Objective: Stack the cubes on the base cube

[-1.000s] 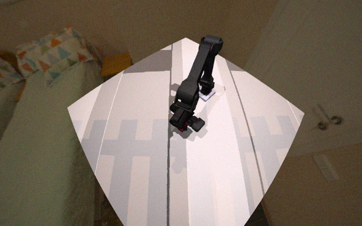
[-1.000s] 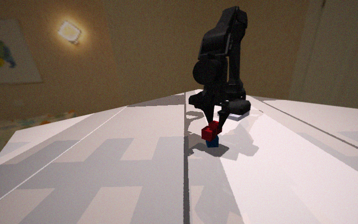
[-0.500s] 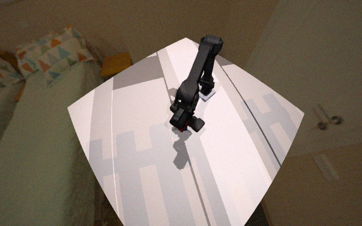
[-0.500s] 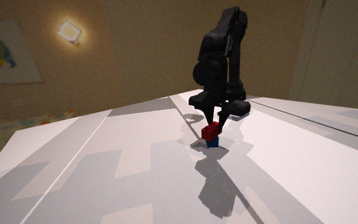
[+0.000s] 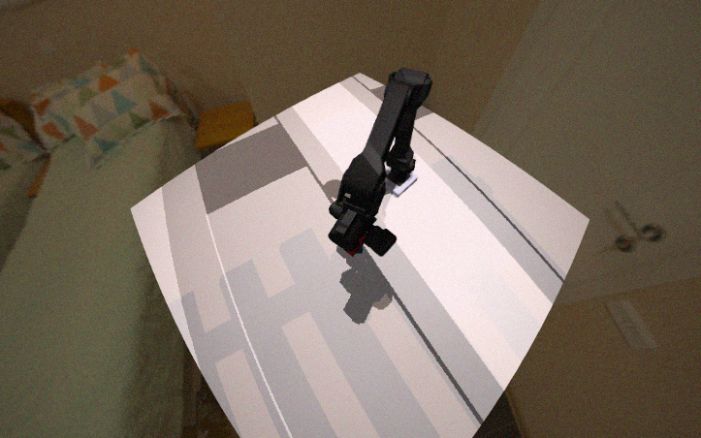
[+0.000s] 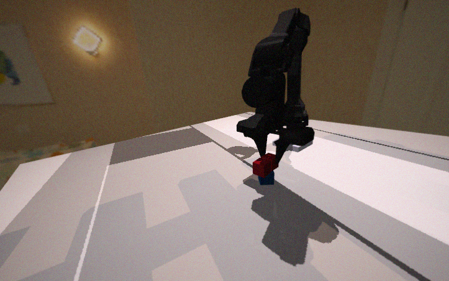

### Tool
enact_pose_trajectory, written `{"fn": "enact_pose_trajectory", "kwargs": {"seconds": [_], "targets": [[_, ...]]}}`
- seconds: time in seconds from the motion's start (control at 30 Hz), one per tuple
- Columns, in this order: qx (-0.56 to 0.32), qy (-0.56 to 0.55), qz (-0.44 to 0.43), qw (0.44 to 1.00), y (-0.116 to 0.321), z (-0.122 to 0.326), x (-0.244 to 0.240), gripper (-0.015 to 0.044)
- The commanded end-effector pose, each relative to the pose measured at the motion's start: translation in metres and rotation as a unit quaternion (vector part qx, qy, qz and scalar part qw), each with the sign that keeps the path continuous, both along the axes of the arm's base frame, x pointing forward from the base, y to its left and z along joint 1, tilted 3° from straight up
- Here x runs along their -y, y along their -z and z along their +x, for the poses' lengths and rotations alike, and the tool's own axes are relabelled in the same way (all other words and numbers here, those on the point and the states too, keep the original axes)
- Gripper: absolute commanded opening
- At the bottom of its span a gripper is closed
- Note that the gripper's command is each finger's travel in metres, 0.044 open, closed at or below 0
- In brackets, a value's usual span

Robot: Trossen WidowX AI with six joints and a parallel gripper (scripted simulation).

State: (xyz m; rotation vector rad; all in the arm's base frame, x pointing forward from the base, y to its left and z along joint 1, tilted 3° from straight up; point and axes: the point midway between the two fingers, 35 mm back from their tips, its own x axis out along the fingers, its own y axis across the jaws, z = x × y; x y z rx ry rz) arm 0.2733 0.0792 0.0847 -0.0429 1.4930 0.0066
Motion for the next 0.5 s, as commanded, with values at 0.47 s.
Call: {"fn": "enact_pose_trajectory", "kwargs": {"seconds": [0.47], "targets": [[0.000,0.000,0.000,1.000,-0.030,-0.002,-0.001,0.0205]]}}
